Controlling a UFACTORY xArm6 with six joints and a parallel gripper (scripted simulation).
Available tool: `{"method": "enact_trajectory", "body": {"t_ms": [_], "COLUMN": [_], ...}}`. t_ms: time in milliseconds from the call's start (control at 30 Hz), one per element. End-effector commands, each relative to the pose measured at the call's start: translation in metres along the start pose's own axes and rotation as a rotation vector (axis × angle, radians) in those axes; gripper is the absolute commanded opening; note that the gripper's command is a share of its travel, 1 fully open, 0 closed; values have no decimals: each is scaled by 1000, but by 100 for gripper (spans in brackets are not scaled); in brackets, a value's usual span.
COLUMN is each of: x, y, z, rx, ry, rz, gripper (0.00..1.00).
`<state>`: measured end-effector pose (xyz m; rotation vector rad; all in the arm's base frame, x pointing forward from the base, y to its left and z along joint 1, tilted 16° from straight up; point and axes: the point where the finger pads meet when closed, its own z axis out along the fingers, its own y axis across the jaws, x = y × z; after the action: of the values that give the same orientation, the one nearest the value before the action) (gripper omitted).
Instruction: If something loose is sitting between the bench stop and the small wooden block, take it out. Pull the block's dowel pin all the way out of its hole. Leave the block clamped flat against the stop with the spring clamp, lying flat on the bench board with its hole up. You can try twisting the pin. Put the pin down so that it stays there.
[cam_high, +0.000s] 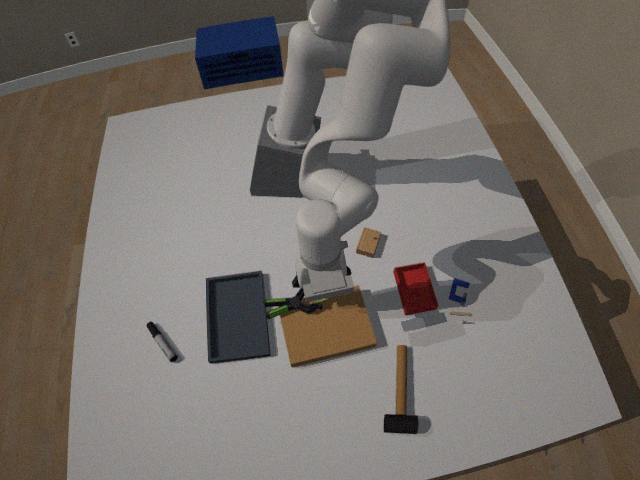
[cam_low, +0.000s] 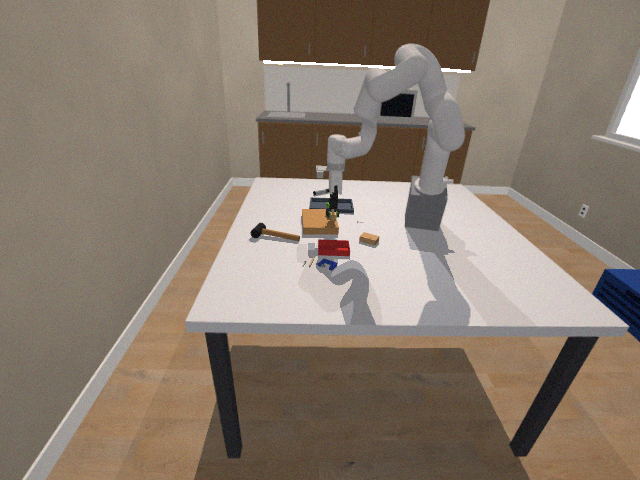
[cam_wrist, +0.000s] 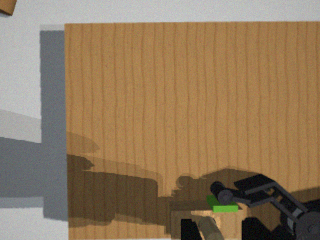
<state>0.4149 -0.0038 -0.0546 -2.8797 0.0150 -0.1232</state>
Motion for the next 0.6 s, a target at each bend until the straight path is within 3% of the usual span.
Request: {"method": "enact_trajectory", "body": {"t_ms": [0, 567], "x": [2, 2], "y": [0, 0], "z": [3, 17], "rx": [0, 0], "ry": [4, 4], "rz": [0, 0], "gripper": [28, 28]}}
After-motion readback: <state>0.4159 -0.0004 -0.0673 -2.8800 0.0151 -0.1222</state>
